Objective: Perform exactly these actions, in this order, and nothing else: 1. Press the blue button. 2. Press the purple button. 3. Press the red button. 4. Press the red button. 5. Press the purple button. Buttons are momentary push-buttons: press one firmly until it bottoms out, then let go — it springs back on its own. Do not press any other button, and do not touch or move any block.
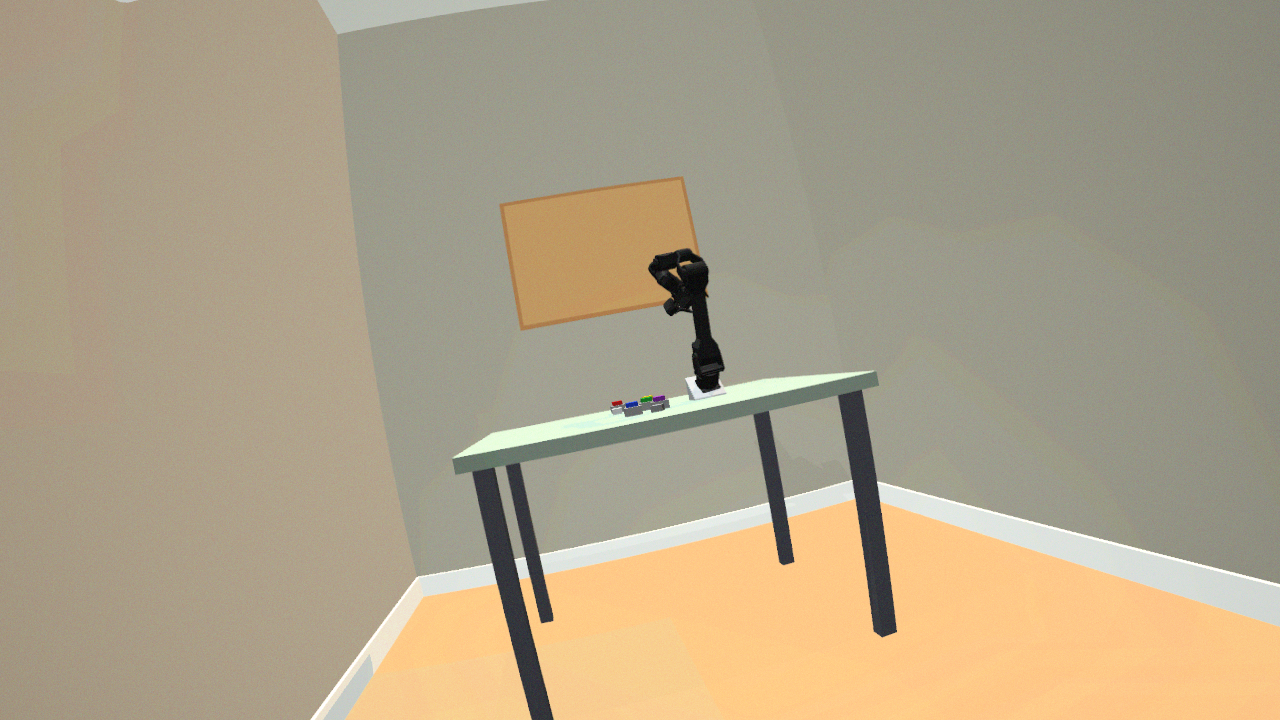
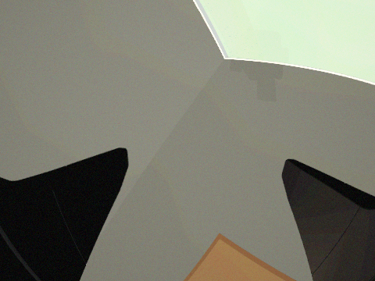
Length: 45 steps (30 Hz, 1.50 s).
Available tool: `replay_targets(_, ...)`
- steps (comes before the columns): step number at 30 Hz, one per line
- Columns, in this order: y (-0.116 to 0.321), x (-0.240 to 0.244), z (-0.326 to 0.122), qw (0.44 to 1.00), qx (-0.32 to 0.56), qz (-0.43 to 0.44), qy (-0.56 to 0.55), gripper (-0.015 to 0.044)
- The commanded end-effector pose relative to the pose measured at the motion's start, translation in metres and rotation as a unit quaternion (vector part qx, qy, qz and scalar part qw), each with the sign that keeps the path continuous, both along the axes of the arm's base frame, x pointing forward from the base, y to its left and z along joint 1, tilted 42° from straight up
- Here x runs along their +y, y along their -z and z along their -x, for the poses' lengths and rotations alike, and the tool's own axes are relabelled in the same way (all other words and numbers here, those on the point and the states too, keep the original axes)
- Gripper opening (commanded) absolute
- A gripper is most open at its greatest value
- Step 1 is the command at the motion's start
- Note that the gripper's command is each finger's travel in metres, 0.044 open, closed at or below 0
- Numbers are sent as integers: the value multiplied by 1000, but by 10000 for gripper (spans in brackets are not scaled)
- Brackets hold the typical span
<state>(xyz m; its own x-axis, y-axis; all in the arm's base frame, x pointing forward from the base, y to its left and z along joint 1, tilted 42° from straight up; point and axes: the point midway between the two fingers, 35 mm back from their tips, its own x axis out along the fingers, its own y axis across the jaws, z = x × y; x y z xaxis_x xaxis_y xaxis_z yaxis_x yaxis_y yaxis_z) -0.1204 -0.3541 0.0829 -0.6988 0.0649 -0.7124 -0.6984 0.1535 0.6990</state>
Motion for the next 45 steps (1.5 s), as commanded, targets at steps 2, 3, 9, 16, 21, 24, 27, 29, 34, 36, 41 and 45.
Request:
replay_targets(2,0,-1,-8,1000,-8,9,3,400)
replay_targets(3,1,-1,-17,1000,-18,21,7,400)
replay_targets(9,2,8,-123,982,-136,112,68,400)
replay_targets(16,-4,43,-215,942,-234,152,187,400)
replay_targets(21,-12,73,-263,911,-273,151,269,400)
replay_targets(24,-18,95,-289,891,-287,142,321,400)
replay_targets(27,-24,120,-313,871,-293,128,373,400)
replay_targets(29,-29,137,-327,857,-292,118,407,400)
replay_targets(34,-44,183,-358,823,-273,87,491,400)
replay_targets(36,-51,202,-368,809,-258,73,523,400)
replay_targets(41,-69,252,-387,775,-204,42,597,400)
replay_targets(45,-85,294,-396,748,-144,22,648,400)
